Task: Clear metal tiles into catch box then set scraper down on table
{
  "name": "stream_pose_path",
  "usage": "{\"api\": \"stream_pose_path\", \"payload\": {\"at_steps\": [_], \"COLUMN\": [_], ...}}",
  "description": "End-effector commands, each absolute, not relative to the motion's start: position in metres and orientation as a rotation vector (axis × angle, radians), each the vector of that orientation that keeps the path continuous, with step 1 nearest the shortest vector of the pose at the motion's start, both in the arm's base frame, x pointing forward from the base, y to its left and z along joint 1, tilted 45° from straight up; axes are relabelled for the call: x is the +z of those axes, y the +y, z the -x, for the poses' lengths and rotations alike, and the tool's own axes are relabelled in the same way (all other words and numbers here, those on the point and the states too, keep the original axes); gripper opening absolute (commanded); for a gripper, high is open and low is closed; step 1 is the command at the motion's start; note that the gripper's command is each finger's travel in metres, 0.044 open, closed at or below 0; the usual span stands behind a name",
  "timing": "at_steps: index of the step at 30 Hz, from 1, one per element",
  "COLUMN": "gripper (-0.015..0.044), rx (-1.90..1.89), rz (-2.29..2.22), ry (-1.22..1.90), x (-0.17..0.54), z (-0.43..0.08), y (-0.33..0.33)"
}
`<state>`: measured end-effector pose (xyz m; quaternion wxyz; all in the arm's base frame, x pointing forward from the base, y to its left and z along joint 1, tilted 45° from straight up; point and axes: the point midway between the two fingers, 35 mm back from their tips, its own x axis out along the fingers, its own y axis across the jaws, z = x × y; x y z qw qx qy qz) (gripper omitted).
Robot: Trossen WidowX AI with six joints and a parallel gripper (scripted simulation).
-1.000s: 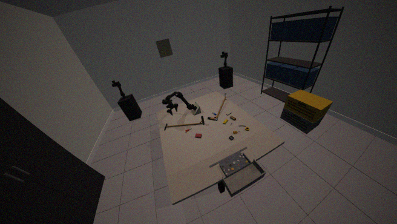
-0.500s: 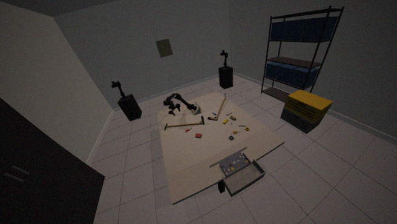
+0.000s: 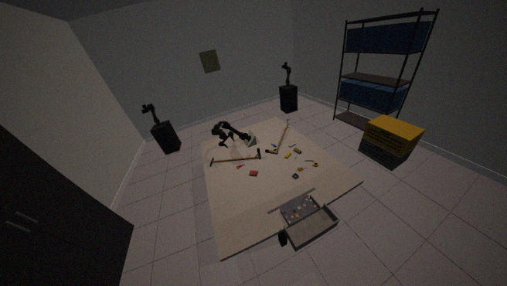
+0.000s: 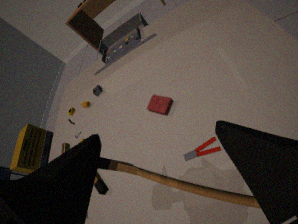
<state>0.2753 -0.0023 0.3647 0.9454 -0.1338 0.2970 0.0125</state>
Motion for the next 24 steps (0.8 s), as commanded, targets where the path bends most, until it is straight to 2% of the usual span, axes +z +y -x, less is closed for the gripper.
{"api": "stream_pose_path", "payload": {"at_steps": [1,24], "gripper": [0.0440,0.0440], "rx": [0.066,0.294], "rz": [0.308,0.481], "ry": [0.624,0.698], "x": [0.358,0.322], "z": [-0.284,-0.311], "y": [0.010,0.095]}}
